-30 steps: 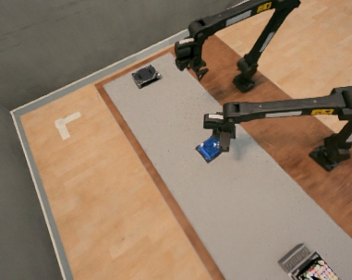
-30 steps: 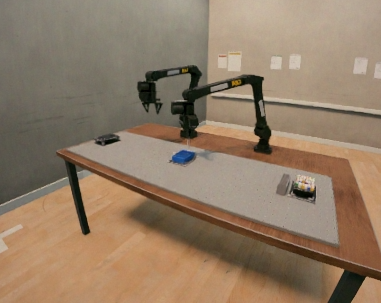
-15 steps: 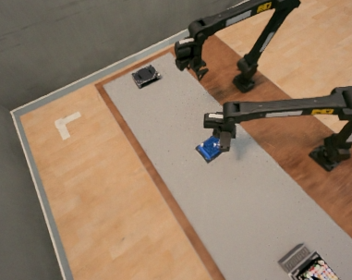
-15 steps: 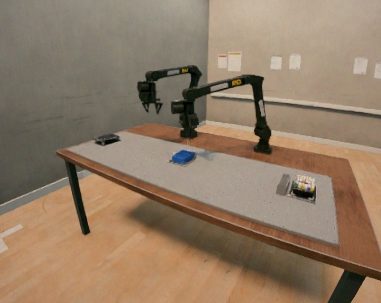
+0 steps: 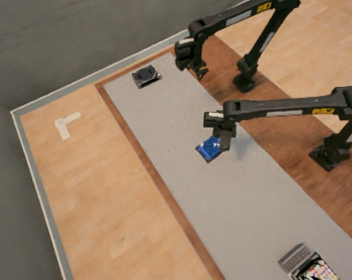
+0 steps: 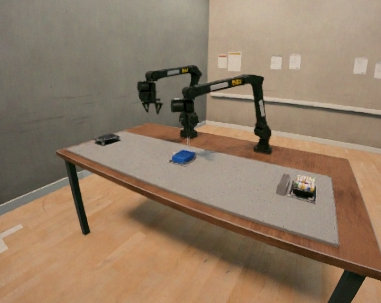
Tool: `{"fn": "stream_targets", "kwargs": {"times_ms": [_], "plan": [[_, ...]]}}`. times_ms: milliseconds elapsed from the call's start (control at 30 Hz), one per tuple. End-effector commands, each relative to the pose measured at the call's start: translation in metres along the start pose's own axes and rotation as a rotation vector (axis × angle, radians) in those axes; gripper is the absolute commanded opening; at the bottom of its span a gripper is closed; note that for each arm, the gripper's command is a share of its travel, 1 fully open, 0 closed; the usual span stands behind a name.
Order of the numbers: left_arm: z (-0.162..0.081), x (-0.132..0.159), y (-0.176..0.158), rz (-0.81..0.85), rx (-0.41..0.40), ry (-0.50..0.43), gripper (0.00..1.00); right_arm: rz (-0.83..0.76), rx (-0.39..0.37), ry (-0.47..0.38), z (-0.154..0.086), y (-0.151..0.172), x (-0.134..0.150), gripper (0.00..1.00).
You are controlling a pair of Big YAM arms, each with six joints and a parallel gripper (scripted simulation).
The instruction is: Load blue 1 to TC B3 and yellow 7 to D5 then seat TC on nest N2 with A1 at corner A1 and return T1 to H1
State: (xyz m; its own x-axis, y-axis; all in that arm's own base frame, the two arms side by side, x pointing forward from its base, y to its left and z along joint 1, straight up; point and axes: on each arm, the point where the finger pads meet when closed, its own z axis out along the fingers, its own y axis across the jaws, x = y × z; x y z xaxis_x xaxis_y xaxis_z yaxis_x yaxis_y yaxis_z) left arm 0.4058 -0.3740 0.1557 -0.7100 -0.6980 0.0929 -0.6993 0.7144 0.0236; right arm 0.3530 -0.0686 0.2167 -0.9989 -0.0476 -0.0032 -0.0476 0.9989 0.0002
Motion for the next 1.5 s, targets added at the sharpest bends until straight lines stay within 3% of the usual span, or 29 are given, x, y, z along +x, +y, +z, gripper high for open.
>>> {"fn": "stream_targets", "kwargs": {"times_ms": [0, 1467], "plan": [[-0.034, 0.010, -0.019, 0.011, 0.065, -0.003, 0.11, 0.013, 0.008, -0.032, -0.012, -0.001, -0.008, 1.00], [-0.057, 0.008, -0.016, 0.013, 0.076, -0.002, 0.11, 0.013, 0.008, -0.032, -0.012, -0.001, -0.008, 1.00]]}}
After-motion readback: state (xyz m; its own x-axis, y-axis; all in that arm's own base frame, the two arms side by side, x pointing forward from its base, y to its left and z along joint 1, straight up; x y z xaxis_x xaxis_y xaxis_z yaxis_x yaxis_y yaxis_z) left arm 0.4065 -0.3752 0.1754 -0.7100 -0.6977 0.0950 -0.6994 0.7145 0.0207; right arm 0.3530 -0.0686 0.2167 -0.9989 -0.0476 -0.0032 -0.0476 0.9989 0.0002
